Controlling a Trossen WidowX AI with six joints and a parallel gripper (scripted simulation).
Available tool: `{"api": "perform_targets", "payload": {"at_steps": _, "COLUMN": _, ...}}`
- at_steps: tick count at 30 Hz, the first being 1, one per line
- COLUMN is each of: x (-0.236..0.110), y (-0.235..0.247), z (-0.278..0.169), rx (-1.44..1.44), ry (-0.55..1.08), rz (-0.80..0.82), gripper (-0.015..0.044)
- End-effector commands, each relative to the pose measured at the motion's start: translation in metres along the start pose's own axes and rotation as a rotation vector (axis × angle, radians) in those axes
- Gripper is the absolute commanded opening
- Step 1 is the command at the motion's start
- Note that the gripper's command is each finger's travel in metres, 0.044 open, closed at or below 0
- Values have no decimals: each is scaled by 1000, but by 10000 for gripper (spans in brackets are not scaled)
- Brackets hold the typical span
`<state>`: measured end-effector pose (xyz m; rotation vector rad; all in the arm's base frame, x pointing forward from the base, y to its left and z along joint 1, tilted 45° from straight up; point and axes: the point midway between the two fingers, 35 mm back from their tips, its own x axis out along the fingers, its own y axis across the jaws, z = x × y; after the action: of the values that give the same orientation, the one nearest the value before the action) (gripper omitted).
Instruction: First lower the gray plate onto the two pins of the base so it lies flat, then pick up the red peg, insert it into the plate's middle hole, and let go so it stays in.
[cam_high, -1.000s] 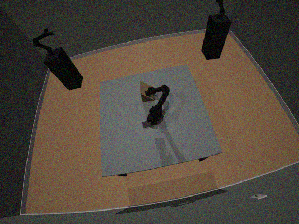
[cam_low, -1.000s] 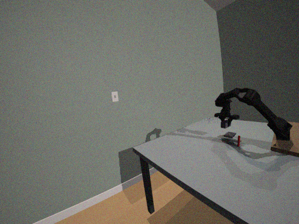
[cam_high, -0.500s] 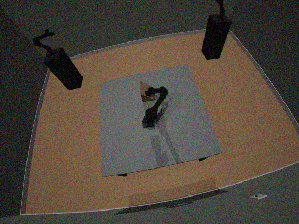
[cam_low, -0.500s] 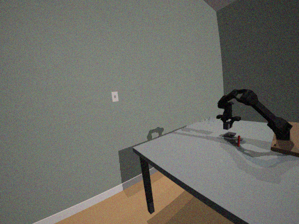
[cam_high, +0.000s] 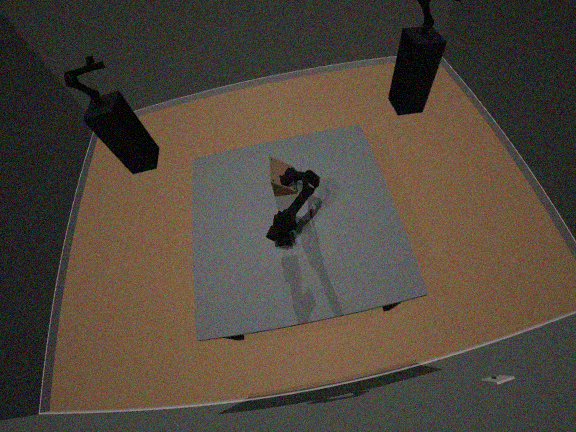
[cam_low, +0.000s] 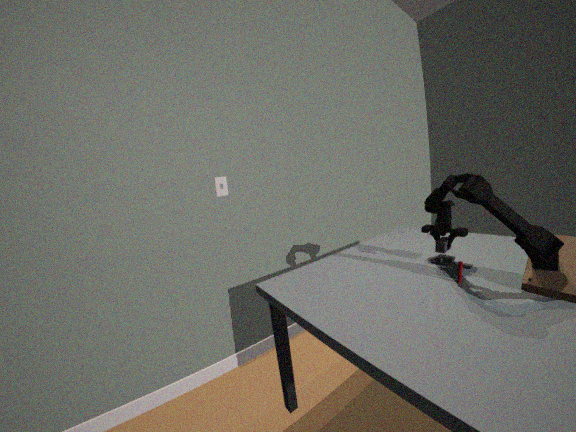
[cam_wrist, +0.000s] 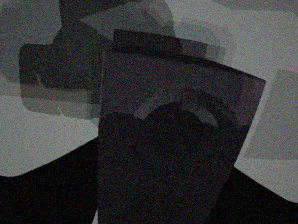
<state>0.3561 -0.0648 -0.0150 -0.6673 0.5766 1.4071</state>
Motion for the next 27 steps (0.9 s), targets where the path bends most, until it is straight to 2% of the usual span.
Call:
{"api": "perform_targets", "payload": {"at_steps": 1, "x": 0, "y": 1, "z": -2, "rx": -9, "ry": 3, "rz": -1, "gripper": 0}}
{"api": "perform_targets", "payload": {"at_steps": 21, "x": 1, "y": 2, "z": -3, "rx": -9, "ry": 3, "rz": -1, "gripper": 0}}
{"api": "perform_targets", "payload": {"at_steps": 27, "x": 10, "y": 2, "z": -3, "rx": -9, "ry": 3, "rz": -1, "gripper": 0}}
